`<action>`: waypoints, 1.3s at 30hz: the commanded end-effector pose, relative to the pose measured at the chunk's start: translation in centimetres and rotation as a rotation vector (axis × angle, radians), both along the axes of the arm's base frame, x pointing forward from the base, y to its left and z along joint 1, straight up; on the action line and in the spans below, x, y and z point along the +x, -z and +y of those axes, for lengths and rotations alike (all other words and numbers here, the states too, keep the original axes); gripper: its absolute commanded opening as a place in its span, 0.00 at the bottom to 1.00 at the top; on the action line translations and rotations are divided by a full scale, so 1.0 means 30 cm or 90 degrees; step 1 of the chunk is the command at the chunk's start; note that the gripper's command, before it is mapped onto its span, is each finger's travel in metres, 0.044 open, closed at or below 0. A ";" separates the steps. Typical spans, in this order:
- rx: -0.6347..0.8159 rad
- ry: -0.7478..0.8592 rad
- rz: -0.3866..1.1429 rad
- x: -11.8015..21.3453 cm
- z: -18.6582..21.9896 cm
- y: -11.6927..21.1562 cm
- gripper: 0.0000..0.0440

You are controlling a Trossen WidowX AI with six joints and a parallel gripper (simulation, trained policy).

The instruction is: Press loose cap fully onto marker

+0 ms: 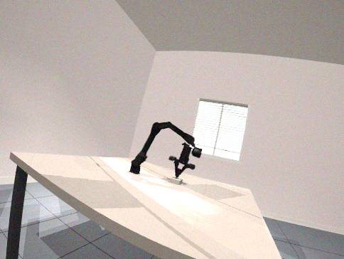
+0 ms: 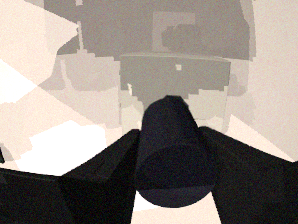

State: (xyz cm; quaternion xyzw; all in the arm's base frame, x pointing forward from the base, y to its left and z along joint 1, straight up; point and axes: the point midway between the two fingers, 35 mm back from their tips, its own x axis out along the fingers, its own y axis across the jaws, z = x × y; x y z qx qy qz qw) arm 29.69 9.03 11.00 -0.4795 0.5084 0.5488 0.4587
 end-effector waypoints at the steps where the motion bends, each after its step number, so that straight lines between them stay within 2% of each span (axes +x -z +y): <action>1: -0.002 -0.013 0.009 -0.011 -0.001 0.031 0.00; 19: -0.006 -0.064 0.001 -0.020 0.004 0.101 0.05; 20: -0.007 -0.066 0.002 -0.022 0.003 0.106 0.11; 21: -0.006 -0.069 0.010 -0.033 0.003 0.110 0.12; 39: -0.012 -0.123 -0.017 -0.025 -0.017 0.122 0.20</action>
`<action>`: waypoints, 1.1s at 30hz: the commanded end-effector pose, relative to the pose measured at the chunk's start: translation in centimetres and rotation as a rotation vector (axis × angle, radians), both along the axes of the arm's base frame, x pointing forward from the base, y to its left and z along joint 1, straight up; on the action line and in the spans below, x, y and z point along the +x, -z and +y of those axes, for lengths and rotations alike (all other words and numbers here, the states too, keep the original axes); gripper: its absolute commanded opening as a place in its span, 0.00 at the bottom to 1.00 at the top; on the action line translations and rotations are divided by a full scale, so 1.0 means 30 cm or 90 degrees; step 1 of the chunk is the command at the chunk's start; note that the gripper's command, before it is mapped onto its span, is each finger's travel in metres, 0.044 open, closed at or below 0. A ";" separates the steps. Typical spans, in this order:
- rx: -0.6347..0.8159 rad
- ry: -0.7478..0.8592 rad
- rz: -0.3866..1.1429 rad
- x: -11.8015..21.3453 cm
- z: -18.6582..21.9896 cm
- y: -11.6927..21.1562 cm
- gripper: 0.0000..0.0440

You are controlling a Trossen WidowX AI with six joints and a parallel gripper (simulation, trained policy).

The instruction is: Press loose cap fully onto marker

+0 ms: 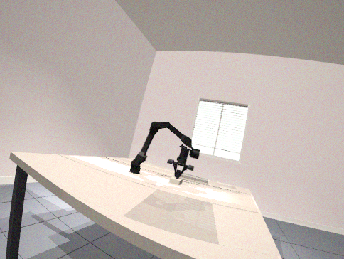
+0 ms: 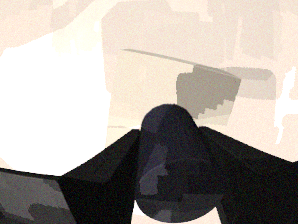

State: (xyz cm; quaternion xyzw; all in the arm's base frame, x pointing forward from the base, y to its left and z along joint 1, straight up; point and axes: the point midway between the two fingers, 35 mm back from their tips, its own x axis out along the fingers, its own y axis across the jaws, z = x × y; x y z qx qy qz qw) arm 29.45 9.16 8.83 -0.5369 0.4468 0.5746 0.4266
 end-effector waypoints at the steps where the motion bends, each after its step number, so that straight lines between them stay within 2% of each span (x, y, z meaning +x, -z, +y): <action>1: -0.021 -0.013 0.020 -0.017 -0.022 0.050 0.20; 33: -0.023 -0.086 0.006 -0.024 -0.043 0.053 0.36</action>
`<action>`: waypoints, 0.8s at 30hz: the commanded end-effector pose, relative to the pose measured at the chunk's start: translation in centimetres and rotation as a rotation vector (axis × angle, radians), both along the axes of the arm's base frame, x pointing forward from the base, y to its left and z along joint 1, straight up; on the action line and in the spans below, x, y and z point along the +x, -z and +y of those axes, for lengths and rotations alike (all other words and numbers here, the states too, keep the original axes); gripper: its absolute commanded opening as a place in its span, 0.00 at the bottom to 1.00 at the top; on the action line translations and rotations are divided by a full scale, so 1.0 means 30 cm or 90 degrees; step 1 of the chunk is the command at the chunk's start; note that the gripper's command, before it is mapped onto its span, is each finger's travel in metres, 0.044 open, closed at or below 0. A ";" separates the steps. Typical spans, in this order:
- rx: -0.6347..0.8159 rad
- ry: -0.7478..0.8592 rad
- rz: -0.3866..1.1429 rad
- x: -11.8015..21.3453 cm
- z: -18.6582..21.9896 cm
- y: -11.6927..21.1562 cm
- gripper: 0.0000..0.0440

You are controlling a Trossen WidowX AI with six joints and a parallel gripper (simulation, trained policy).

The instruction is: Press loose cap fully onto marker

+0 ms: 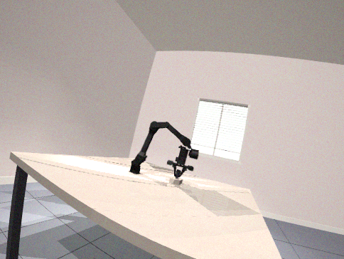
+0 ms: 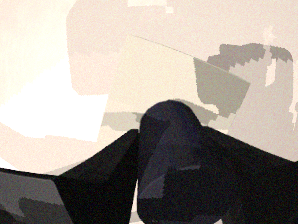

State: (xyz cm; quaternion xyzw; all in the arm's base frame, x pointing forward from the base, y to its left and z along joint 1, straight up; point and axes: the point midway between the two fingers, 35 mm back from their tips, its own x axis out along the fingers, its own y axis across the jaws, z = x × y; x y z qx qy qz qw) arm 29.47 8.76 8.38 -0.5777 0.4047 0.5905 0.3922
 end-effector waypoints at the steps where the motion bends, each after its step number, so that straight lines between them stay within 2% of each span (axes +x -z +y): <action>1: -0.017 -0.001 0.031 -0.031 -0.028 0.040 0.38; 5: -0.010 -0.008 0.040 -0.052 -0.024 0.036 0.50; 14: 0.011 -0.019 0.010 -0.050 -0.009 0.009 1.00; 24: 0.035 -0.032 -0.049 -0.021 0.010 -0.100 1.00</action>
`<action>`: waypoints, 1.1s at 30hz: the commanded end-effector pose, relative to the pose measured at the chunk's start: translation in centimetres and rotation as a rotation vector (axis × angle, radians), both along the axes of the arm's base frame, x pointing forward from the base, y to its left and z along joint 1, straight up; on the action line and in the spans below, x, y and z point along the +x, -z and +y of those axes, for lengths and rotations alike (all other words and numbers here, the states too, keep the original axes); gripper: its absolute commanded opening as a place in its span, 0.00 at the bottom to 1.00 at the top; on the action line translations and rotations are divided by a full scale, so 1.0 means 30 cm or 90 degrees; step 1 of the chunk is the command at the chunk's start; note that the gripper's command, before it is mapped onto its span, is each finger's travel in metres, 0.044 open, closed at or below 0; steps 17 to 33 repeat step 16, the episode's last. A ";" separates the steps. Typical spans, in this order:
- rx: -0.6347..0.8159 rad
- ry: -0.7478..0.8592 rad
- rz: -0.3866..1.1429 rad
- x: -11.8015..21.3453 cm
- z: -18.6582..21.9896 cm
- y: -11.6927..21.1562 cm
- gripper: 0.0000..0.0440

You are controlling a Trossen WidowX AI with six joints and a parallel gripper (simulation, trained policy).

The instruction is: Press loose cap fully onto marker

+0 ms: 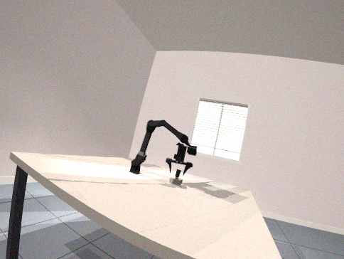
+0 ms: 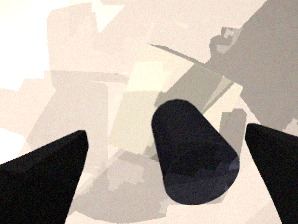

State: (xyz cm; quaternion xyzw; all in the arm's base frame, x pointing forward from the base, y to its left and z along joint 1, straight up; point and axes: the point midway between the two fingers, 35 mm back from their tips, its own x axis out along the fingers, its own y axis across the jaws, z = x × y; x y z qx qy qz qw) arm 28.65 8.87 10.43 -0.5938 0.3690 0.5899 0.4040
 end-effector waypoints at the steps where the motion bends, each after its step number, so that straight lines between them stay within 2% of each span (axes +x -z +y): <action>1: 0.009 -0.009 -0.016 0.008 0.007 -0.046 1.00; 16: 0.031 -0.023 -0.054 -0.005 0.008 -0.163 0.99; 33: 0.031 -0.023 -0.054 -0.005 0.008 -0.163 0.99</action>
